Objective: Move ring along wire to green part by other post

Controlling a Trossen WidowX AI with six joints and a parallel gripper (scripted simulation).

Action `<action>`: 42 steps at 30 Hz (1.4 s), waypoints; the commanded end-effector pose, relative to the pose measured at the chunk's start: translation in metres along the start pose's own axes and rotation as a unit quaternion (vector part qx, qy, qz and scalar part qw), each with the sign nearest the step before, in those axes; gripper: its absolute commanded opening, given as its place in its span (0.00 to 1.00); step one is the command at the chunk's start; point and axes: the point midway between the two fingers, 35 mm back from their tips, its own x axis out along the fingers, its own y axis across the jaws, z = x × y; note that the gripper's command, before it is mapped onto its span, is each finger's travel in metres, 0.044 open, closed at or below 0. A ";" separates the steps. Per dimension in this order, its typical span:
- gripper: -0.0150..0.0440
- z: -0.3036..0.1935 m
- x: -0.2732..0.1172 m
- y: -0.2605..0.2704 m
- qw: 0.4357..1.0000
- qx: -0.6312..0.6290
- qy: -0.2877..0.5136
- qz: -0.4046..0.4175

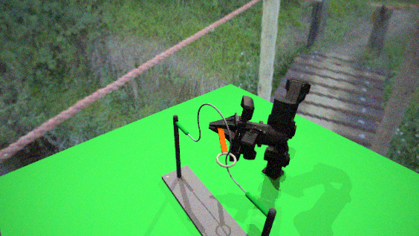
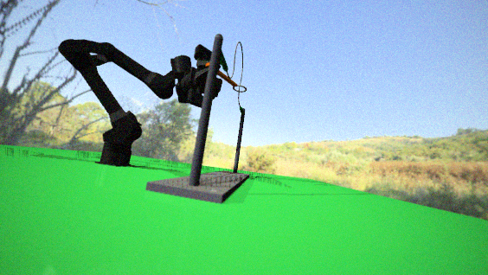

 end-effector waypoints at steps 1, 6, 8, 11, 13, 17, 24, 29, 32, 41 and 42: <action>0.00 -0.002 -0.002 0.010 0.999 0.033 0.006 0.022; 0.00 -0.001 -0.005 0.024 0.996 0.072 0.011 0.052; 0.00 0.000 -0.006 0.029 0.994 0.087 0.012 0.064; 0.00 0.002 -0.008 0.037 0.991 0.108 0.014 0.081; 0.00 0.004 -0.009 0.043 0.988 0.125 0.016 0.094; 0.00 0.009 -0.009 0.059 0.977 0.176 0.000 0.124; 0.00 0.020 -0.017 0.085 0.950 0.255 -0.008 0.178; 0.00 0.029 -0.025 0.099 0.929 0.303 -0.001 0.213; 0.00 0.035 -0.031 0.106 0.915 0.331 0.003 0.233; 0.00 0.055 -0.049 0.124 0.865 0.410 0.014 0.290; 0.00 0.058 -0.051 0.126 0.859 0.418 0.016 0.296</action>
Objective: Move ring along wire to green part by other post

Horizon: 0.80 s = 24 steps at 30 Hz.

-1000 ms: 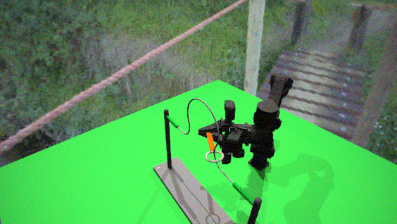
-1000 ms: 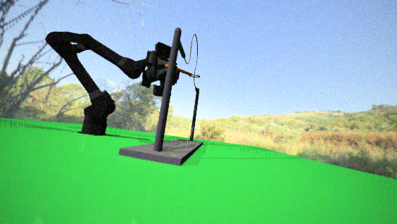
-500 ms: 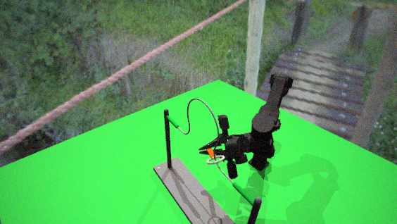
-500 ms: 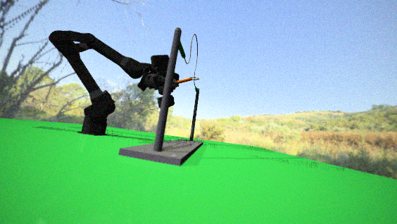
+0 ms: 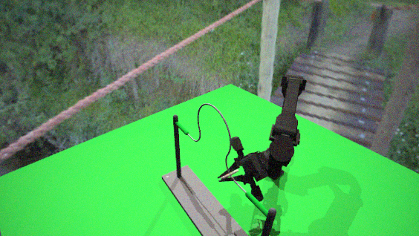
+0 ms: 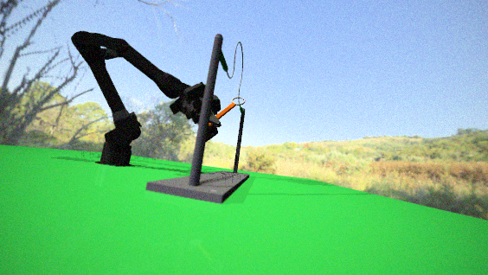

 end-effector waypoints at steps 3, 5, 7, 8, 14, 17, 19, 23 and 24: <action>0.00 0.005 -0.004 0.019 0.997 0.060 0.005 0.038; 0.00 0.005 -0.005 0.026 0.996 0.079 0.007 0.050; 0.00 0.006 -0.006 0.033 0.993 0.097 0.009 0.062; 0.00 0.007 -0.007 0.036 0.992 0.105 0.011 0.068; 0.00 0.012 -0.013 0.055 0.982 0.159 0.017 0.104; 0.00 0.015 -0.016 0.063 0.977 0.180 0.020 0.117; 0.00 0.017 -0.018 0.067 0.973 0.191 0.021 0.124; 0.00 0.021 -0.022 0.076 0.967 0.213 0.023 0.139; 0.00 0.022 -0.023 0.078 0.965 0.218 0.024 0.142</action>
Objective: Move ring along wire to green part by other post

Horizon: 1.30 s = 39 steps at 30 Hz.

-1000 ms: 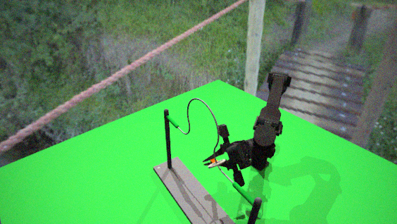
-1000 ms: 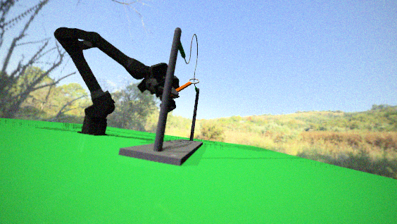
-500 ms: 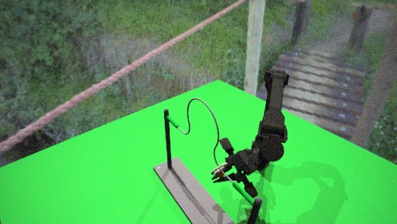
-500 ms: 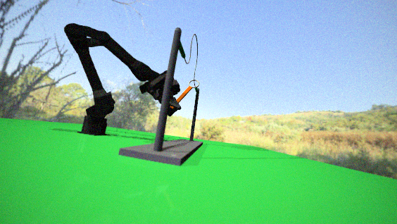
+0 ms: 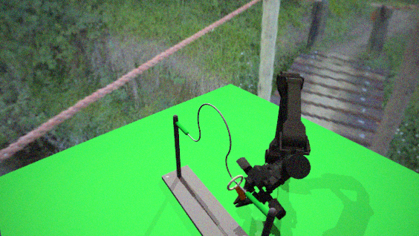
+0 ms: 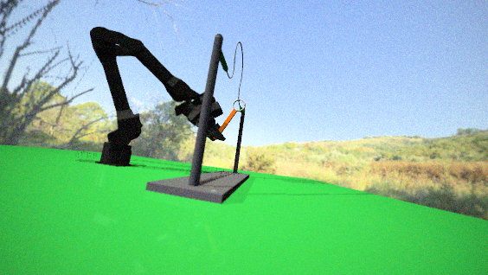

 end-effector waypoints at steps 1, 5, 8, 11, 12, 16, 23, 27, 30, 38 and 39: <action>0.00 0.005 -0.002 0.012 1.000 0.024 -0.001 0.016; 0.00 0.005 -0.003 0.018 0.999 0.036 0.000 0.024; 0.00 0.005 -0.004 0.023 0.999 0.042 0.001 0.028; 0.00 0.006 -0.005 0.027 0.998 0.047 0.001 0.031; 0.00 0.006 -0.005 0.029 0.998 0.048 0.001 0.032; 0.00 0.006 -0.006 0.033 0.998 0.051 0.001 0.034; 0.00 0.007 -0.007 0.041 0.998 0.053 0.000 0.035; 0.00 0.007 -0.008 0.045 0.998 0.053 0.000 0.035; 0.00 0.007 -0.009 0.048 0.998 0.053 -0.001 0.035; 0.00 0.008 -0.010 0.056 0.998 0.053 -0.002 0.035; 0.00 0.008 -0.010 0.057 0.998 0.053 -0.002 0.035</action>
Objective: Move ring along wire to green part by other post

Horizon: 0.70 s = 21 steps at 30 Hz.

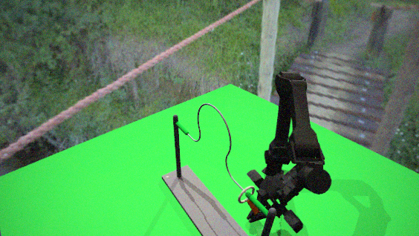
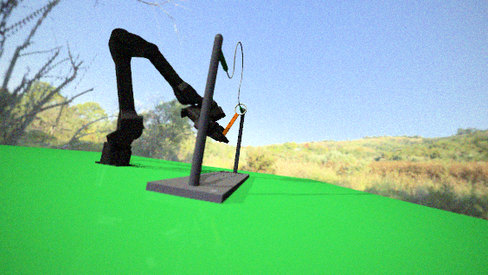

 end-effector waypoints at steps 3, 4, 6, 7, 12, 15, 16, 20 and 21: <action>0.00 0.004 -0.001 0.008 1.000 0.004 -0.004 0.000; 0.00 0.004 -0.002 0.009 1.000 0.004 -0.005 0.000; 0.00 0.004 -0.002 0.011 1.000 0.003 -0.005 0.000; 0.00 0.004 -0.002 0.012 1.000 0.003 -0.005 0.000; 0.00 0.004 -0.002 0.017 1.000 0.003 -0.006 0.000; 0.00 0.003 -0.002 0.017 1.000 0.003 -0.006 0.000; 0.00 0.002 -0.002 0.017 1.000 0.003 -0.006 0.000; 0.00 -0.002 0.001 0.018 1.000 0.003 -0.006 0.000; 0.00 -0.004 0.002 0.018 1.000 0.003 -0.006 0.000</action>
